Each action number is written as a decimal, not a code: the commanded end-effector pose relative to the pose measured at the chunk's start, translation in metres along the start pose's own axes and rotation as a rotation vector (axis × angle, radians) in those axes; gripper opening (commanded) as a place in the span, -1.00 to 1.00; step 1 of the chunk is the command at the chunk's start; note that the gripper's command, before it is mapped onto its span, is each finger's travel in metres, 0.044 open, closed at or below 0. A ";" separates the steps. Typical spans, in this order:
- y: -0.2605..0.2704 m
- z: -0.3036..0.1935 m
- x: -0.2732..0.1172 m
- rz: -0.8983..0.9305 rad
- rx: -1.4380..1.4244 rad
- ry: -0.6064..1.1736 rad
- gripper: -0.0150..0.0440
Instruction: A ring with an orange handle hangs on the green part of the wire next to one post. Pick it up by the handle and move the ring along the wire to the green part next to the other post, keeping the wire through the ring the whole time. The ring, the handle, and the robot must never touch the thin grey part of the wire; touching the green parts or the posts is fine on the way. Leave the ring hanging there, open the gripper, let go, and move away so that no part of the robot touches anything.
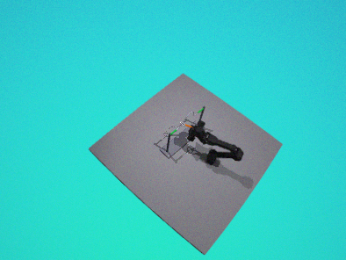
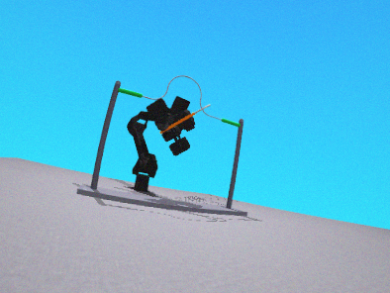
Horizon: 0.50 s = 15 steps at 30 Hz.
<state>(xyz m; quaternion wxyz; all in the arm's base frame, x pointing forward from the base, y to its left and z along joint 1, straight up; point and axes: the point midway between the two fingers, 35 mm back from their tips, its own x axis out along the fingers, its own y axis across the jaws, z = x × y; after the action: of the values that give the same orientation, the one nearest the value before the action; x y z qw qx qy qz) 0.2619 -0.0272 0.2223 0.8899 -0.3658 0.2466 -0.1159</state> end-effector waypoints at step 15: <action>0.068 0.012 0.001 0.231 0.397 -0.063 -1.00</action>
<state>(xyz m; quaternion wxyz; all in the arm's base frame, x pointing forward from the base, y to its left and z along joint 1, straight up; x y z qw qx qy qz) 0.2699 0.0161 0.1884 0.9512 -0.1959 0.2305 -0.0612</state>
